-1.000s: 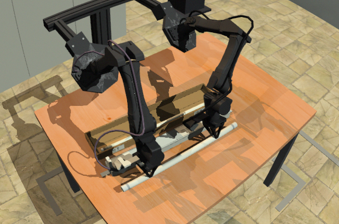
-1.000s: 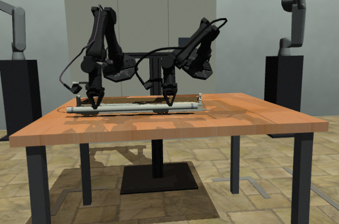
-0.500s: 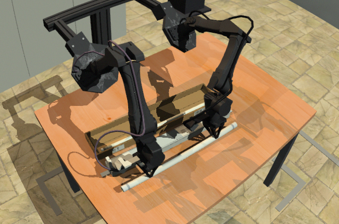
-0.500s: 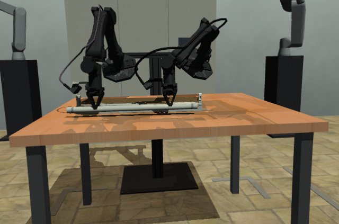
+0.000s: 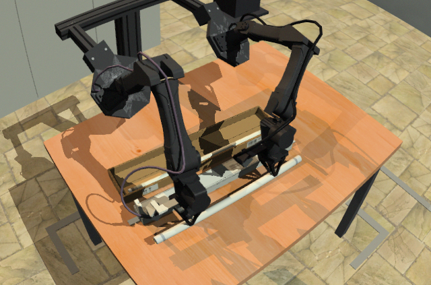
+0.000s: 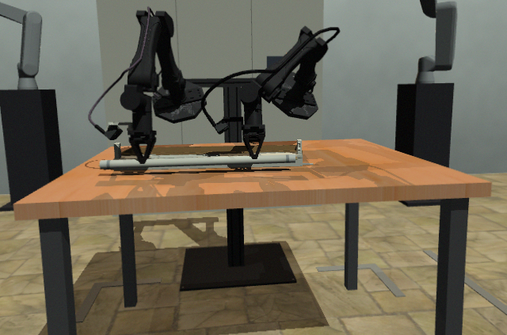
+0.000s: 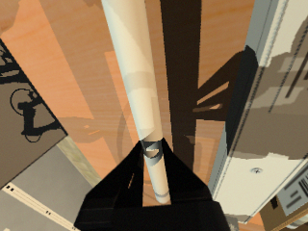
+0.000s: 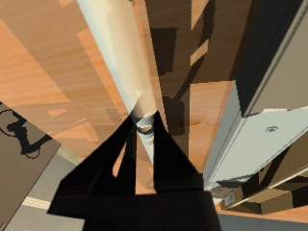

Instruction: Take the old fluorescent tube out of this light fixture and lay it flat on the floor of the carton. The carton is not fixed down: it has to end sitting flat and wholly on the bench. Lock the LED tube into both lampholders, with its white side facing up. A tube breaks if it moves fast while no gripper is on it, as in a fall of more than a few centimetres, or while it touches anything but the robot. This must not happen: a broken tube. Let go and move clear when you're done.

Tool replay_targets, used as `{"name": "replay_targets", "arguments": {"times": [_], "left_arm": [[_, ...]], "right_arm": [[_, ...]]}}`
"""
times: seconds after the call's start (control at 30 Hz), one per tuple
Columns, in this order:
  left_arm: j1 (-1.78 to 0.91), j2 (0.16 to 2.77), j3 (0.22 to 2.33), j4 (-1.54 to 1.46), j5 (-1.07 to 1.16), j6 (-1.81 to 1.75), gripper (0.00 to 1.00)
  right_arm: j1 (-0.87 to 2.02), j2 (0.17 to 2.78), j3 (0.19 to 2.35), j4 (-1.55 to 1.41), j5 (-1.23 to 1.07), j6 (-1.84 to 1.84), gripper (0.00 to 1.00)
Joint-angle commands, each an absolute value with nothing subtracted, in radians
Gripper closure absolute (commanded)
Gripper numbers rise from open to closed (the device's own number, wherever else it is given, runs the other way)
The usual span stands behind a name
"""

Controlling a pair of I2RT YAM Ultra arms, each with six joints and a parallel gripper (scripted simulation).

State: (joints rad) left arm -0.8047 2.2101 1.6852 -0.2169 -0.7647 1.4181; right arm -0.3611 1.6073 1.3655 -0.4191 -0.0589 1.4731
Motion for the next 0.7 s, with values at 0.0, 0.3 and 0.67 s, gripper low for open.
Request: {"name": "replay_targets", "arguments": {"times": [0.0,0.3,0.67], "left_arm": [[-0.832,2.195,1.722,-0.242,-0.746,1.405,0.89],[-0.809,2.215,1.747,-0.29,-0.739,1.387,0.89],[-0.81,2.245,1.815,-0.386,-0.727,1.353,0.89]], "right_arm": [[-0.363,1.606,1.397,-0.447,-0.044,1.471,0.89],[-0.357,1.627,1.419,-0.484,-0.042,1.469,0.89],[-0.353,1.654,1.477,-0.554,-0.037,1.463,0.89]]}}
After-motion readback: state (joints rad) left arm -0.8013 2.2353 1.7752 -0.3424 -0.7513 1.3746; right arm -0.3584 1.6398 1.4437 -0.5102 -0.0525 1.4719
